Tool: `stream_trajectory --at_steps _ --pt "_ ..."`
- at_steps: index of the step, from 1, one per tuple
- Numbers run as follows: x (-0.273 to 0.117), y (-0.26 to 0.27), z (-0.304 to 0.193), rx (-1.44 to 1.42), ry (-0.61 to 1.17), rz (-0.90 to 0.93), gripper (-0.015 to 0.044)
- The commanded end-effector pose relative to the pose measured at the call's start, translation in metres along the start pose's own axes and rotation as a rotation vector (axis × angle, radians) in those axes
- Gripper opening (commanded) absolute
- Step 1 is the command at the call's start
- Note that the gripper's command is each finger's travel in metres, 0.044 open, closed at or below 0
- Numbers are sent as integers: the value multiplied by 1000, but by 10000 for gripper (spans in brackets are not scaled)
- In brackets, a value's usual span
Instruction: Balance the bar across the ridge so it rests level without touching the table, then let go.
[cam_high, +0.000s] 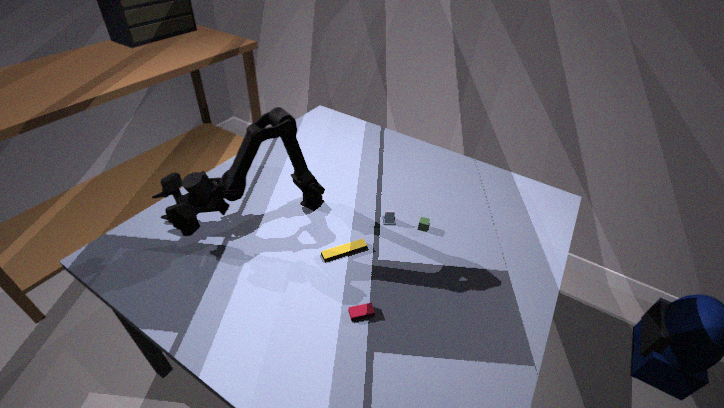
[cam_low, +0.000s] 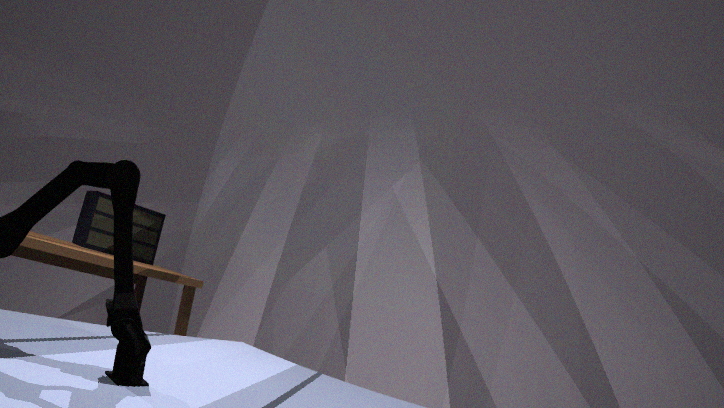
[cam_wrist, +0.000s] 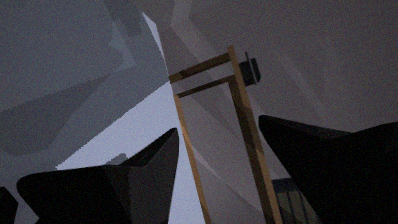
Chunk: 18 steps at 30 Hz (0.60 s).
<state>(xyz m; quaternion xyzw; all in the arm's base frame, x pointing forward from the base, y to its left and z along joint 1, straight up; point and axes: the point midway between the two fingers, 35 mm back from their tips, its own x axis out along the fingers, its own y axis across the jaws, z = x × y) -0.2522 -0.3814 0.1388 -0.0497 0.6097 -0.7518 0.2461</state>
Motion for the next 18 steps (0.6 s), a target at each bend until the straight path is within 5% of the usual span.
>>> stream_trajectory --at_steps 1,18 --pt "-16 14 25 -73 -72 65 315" --pt "-103 74 99 -386 -356 312 315"
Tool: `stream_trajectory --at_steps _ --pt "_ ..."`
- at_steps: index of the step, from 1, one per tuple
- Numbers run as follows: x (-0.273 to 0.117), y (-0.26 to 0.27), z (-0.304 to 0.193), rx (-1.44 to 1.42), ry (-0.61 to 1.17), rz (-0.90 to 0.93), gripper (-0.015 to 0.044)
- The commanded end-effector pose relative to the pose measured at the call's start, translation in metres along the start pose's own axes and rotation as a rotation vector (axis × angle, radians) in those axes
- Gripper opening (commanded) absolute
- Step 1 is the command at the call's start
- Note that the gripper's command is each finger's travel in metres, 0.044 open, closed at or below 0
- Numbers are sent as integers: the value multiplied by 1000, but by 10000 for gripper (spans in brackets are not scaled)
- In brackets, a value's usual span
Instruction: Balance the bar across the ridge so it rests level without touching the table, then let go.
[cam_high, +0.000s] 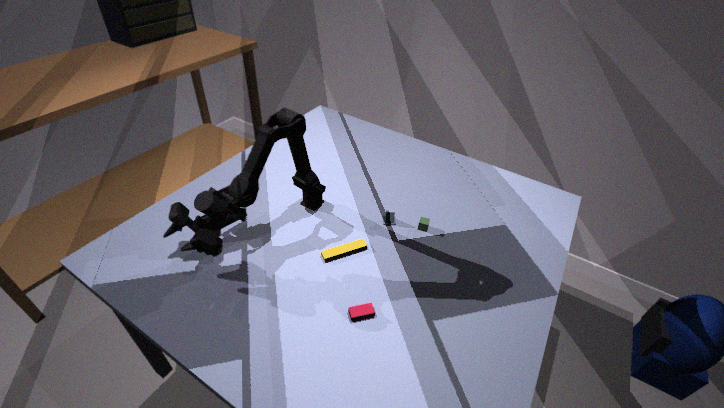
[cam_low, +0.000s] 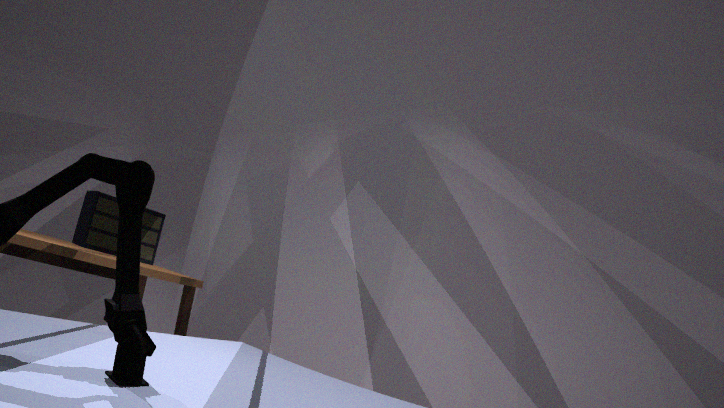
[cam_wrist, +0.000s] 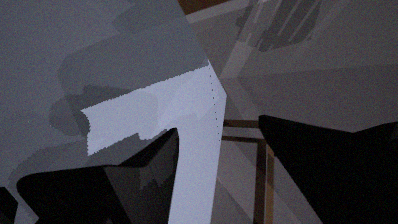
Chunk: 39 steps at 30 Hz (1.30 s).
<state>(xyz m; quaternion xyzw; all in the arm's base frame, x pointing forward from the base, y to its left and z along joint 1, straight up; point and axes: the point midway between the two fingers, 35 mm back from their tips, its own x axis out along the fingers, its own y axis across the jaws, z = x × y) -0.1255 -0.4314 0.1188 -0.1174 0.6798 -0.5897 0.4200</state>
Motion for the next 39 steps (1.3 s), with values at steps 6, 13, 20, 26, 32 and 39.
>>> stream_trajectory --at_steps 6,13,20,26,32,39 --pt "-36 30 52 -191 -156 129 315" --pt "-71 55 83 -343 -271 224 315" --pt "-110 81 106 -497 -383 313 315" --pt "-146 103 119 -632 -475 386 315" --pt "-184 123 125 -769 -565 457 315" --pt "-229 145 124 -931 -664 536 315"
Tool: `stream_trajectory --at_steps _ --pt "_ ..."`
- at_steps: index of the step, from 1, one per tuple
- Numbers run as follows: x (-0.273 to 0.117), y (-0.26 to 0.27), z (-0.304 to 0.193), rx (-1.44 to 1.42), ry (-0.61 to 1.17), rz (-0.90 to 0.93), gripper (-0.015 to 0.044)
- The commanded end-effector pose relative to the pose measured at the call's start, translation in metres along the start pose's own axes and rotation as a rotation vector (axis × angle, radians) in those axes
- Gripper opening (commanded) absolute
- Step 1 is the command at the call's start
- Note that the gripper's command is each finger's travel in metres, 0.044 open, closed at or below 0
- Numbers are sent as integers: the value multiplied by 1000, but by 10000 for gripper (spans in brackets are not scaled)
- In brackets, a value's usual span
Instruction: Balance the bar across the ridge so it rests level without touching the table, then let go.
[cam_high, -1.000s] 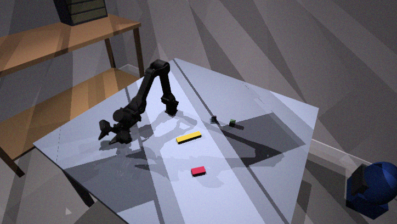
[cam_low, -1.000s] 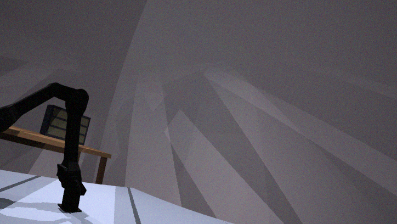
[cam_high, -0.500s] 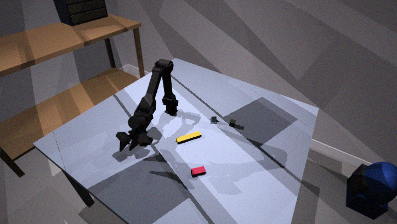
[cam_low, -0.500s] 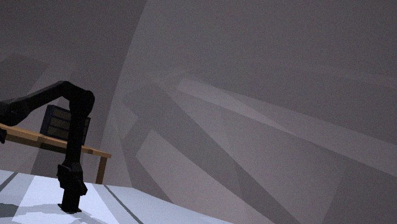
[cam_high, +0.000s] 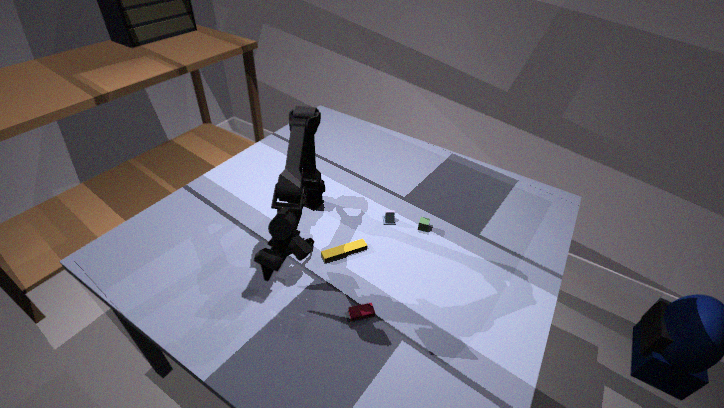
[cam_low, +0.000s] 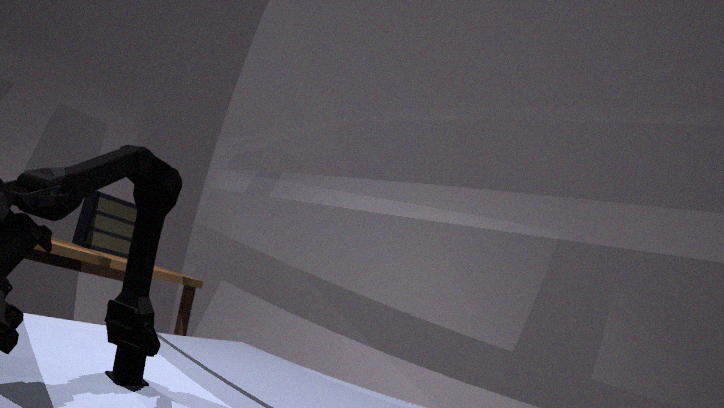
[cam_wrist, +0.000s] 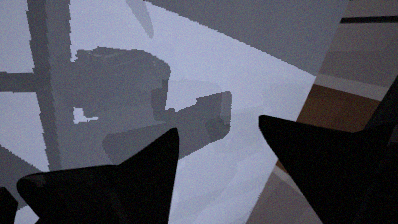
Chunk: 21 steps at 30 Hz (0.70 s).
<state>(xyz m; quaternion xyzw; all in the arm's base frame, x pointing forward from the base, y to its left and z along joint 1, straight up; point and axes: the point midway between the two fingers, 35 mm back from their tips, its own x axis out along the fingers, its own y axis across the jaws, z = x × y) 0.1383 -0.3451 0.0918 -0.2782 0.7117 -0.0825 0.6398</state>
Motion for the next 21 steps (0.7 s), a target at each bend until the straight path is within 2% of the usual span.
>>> stream_trajectory --at_steps 1,21 --pt "-13 12 24 -96 -59 49 315" --pt "-89 93 102 -549 -290 304 315"
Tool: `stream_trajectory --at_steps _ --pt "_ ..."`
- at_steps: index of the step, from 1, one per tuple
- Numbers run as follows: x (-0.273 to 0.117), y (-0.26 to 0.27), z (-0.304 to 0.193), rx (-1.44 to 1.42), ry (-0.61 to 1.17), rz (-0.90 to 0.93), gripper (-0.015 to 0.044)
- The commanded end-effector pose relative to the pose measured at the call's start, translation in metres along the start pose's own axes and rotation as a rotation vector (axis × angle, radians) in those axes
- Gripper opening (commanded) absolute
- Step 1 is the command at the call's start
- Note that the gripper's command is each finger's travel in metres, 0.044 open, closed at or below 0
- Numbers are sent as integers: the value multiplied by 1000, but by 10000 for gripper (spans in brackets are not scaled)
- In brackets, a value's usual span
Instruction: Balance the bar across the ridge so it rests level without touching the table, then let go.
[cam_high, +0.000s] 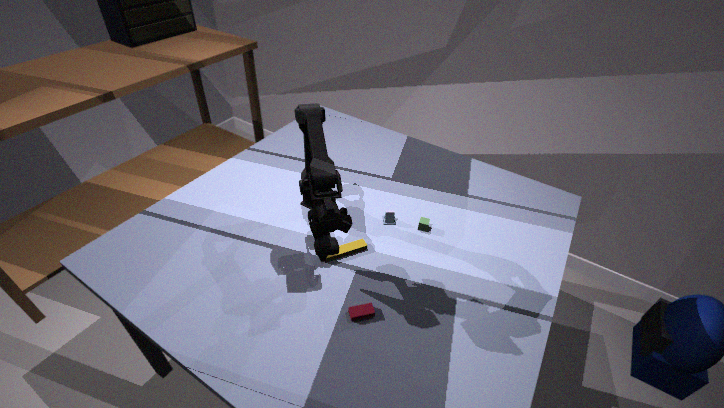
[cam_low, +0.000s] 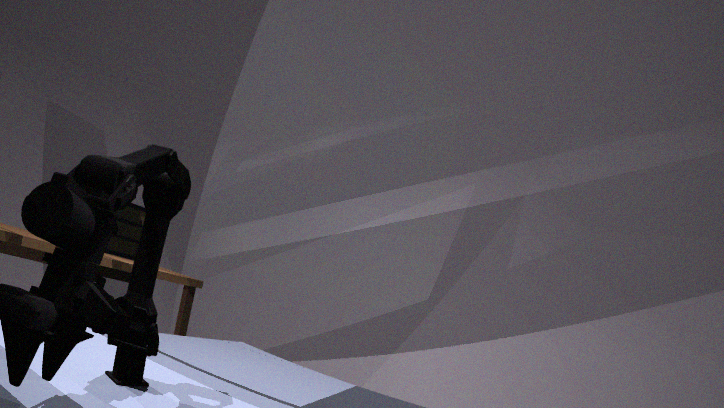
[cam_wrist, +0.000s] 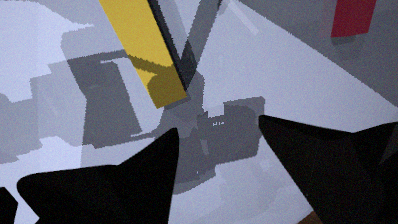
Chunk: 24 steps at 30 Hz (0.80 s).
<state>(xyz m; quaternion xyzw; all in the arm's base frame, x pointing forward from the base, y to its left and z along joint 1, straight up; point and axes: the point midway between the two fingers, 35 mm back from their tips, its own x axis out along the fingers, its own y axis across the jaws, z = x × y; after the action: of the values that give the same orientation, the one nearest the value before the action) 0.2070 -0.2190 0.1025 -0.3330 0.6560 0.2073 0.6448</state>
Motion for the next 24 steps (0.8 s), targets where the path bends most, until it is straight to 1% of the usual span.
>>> stream_trajectory --at_steps 1,6,12,15,20,24 --pt "-10 14 22 -93 -47 51 315" --pt "-22 33 46 -197 -94 117 315" --pt "-23 36 49 -211 -100 127 315" --pt "-13 36 50 -211 -100 127 315" --pt "16 41 52 -211 -100 127 315" --pt "20 42 52 -211 -100 127 315"
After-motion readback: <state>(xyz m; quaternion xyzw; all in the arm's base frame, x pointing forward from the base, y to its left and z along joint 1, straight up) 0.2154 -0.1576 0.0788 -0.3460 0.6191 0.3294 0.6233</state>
